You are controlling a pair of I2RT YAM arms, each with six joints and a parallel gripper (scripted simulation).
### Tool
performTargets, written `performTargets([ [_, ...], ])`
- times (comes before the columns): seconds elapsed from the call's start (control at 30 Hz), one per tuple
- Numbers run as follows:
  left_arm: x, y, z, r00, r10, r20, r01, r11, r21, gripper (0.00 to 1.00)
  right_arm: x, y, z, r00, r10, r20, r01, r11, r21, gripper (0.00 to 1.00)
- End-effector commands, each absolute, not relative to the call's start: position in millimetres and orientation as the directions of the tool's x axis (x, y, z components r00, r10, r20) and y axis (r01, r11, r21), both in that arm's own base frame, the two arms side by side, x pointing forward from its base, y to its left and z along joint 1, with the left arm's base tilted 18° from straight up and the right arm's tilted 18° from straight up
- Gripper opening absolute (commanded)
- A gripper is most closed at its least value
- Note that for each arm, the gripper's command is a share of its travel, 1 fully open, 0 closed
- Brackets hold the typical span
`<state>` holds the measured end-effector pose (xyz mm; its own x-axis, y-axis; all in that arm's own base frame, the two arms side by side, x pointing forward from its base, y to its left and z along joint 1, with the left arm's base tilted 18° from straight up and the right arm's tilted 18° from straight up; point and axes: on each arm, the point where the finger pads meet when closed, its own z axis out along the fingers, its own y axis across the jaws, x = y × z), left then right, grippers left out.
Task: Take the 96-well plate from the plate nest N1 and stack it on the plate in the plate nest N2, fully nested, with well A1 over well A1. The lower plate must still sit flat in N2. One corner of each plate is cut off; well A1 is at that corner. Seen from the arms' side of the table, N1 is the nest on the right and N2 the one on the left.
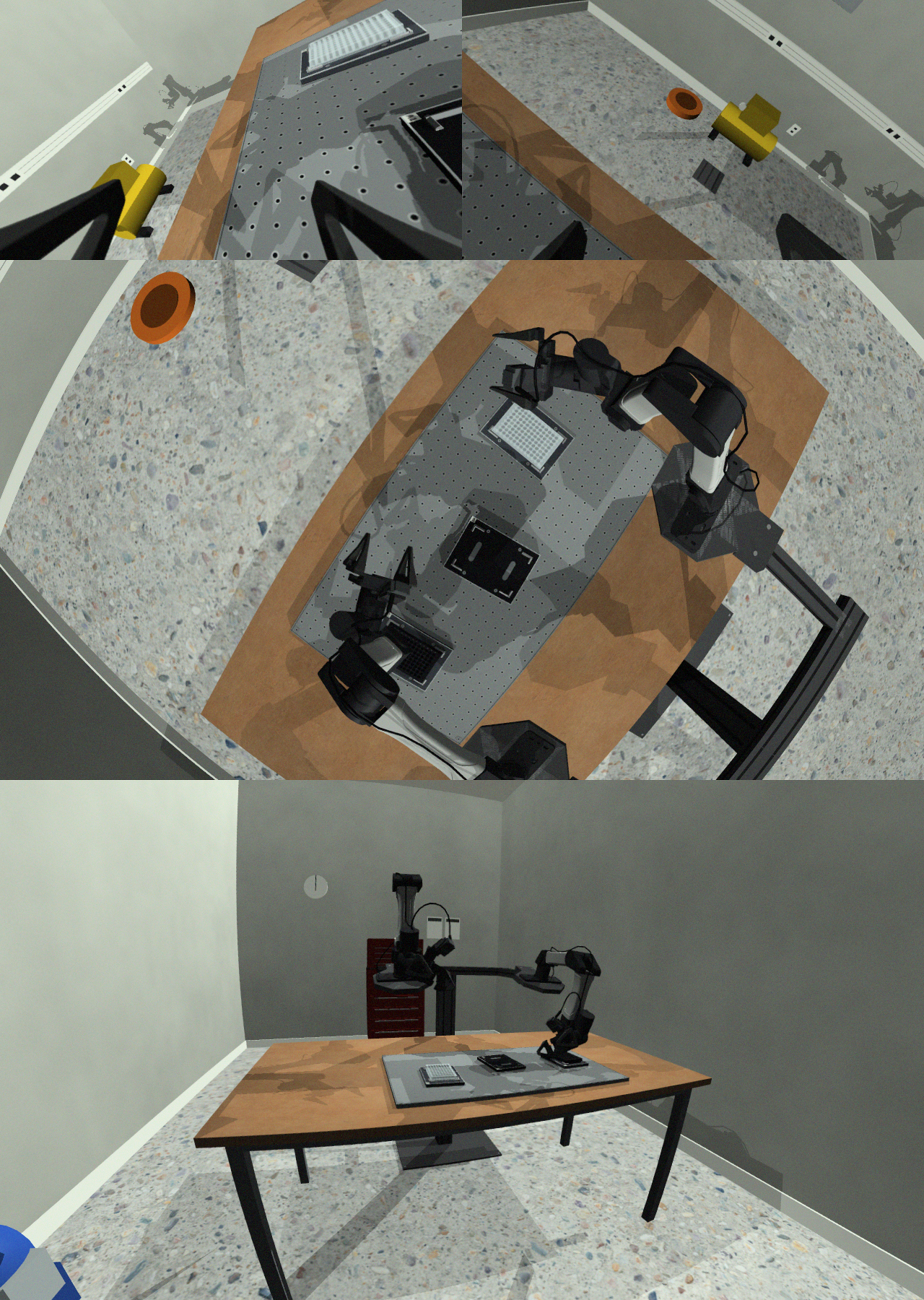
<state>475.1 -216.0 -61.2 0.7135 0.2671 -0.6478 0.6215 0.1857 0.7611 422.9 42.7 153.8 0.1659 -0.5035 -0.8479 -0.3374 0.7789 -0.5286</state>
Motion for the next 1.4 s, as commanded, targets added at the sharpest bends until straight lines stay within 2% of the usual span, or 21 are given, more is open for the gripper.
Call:
performTargets([
  [0.0, 476, -216, -58, 0.720, 0.265, -0.642, 0.615, 0.186, 0.766, 1.00, 423, 43, 159, 0.178, -0.504, -0.845, -0.330, 0.778, -0.534, 1.00],
  [0.53, 476, -216, -58, 0.720, 0.265, -0.642, 0.615, 0.186, 0.766, 1.00, 423, 43, 159, 0.178, -0.504, -0.845, -0.330, 0.778, -0.534, 1.00],
  [0.57, 478, -211, -43, 0.711, 0.289, -0.641, 0.604, 0.214, 0.768, 1.00, 430, 45, 148, 0.132, -0.484, -0.865, -0.350, 0.794, -0.497, 1.00],
  [0.73, 458, -194, -40, 0.592, 0.371, -0.715, 0.658, 0.289, 0.695, 1.00, 440, 49, 125, -0.010, -0.417, -0.909, -0.385, 0.840, -0.381, 1.00],
  [0.9, 438, -181, -36, 0.459, 0.435, -0.775, 0.695, 0.366, 0.618, 1.00, 442, 45, 120, -0.026, -0.411, -0.911, -0.379, 0.848, -0.372, 1.00],
  [1.23, 404, -161, -36, 0.202, 0.505, -0.839, 0.732, 0.492, 0.472, 1.00, 448, 55, 87, -0.213, -0.331, -0.919, -0.396, 0.889, -0.229, 1.00],
  [1.37, 388, -148, -33, 0.074, 0.523, -0.849, 0.721, 0.560, 0.408, 1.00, 449, 52, 83, -0.223, -0.326, -0.919, -0.389, 0.894, -0.223, 1.00],
])
